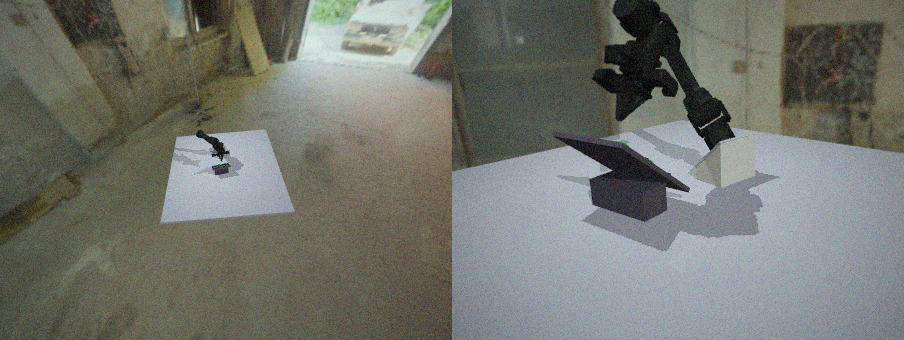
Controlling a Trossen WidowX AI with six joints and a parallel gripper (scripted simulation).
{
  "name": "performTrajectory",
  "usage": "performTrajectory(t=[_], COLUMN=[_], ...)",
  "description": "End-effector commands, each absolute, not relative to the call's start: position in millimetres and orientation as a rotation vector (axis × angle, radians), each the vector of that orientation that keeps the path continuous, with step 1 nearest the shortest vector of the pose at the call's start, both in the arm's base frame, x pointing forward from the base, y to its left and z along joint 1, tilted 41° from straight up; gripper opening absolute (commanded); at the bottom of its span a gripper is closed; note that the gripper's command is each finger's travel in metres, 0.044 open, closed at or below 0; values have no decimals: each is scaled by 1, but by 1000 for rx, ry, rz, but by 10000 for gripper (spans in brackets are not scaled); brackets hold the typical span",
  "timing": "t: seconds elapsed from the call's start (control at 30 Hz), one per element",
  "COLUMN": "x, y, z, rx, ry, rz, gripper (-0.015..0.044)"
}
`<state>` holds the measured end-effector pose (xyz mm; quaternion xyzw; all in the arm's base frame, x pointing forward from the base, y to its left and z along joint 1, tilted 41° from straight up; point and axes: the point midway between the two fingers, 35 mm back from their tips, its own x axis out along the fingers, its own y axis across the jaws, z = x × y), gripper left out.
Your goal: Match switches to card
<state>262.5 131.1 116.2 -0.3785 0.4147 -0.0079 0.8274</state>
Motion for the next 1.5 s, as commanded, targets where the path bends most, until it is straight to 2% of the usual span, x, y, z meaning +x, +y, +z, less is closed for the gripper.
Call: performTrajectory(t=[0.0, 0.3, 0.6, 1.47], x=[254, 207, 230, 246], y=[134, 116, 104, 96], z=[129, 91, 68, 52], rx=[-795, -796, -794, -794], ry=[867, 869, 842, 840], rz=[-23, -22, -13, -14], gripper=[0, 0, 0, 0])
